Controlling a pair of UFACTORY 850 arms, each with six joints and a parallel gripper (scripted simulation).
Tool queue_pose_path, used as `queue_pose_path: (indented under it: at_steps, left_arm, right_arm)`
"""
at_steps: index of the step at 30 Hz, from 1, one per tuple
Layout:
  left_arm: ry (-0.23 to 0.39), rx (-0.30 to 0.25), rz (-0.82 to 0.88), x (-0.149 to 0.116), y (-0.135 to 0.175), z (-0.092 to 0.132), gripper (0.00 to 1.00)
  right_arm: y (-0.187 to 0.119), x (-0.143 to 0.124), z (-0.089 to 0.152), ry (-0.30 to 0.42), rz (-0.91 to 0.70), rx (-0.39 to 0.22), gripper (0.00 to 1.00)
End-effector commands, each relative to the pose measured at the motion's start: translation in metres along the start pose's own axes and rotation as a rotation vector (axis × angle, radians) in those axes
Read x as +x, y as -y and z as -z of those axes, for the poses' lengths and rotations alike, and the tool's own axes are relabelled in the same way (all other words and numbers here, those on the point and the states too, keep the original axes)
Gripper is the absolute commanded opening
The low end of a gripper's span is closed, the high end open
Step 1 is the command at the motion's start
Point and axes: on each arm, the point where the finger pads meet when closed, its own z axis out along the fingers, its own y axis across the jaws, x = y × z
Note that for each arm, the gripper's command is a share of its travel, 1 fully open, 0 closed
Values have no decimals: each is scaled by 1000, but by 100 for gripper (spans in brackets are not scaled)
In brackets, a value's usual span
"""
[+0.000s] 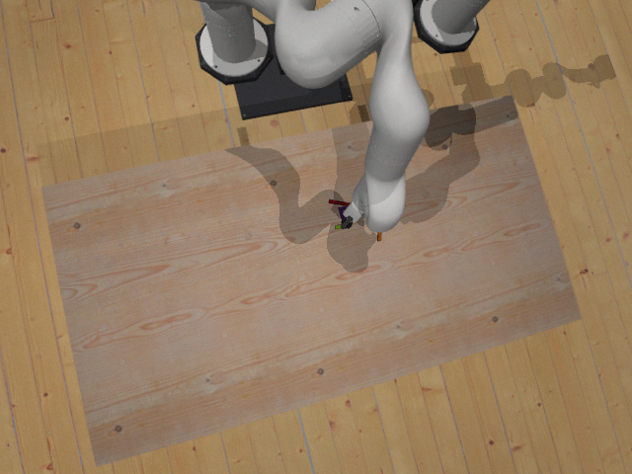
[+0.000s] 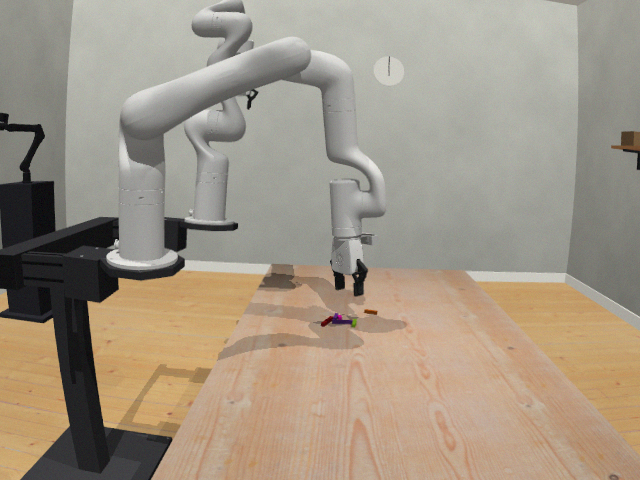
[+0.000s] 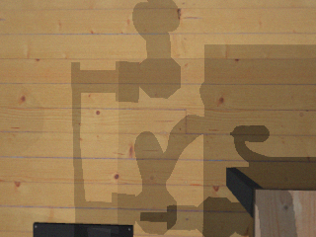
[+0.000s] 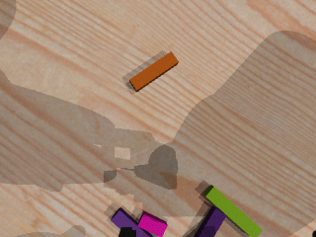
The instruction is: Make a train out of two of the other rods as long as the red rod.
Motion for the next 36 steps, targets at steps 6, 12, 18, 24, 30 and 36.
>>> queue_pose_path:
  at_steps: [6,12,18,24,30,36]
  left_arm:
    - [-2,0,0,0,0,1,100]
    - [-2,0,0,0,0,1,100]
    - [-2,0,0,0,0,1,100]
    - [-2,0,0,0,0,1,100]
    - [-2,0,0,0,0,1,100]
    - [-2,0,0,0,0,1,100]
  right_arm:
    - [-5,23,-21,61,175,54,100]
    - [-5,24,-21,61,179,54,100]
    - [-5,24,-21,61,179,54,100]
    - [-5,24,-21,61,179,54,100]
    - [-5,24,-21,61,179,54,100]
    - [-5,24,-21,61,179,54,100]
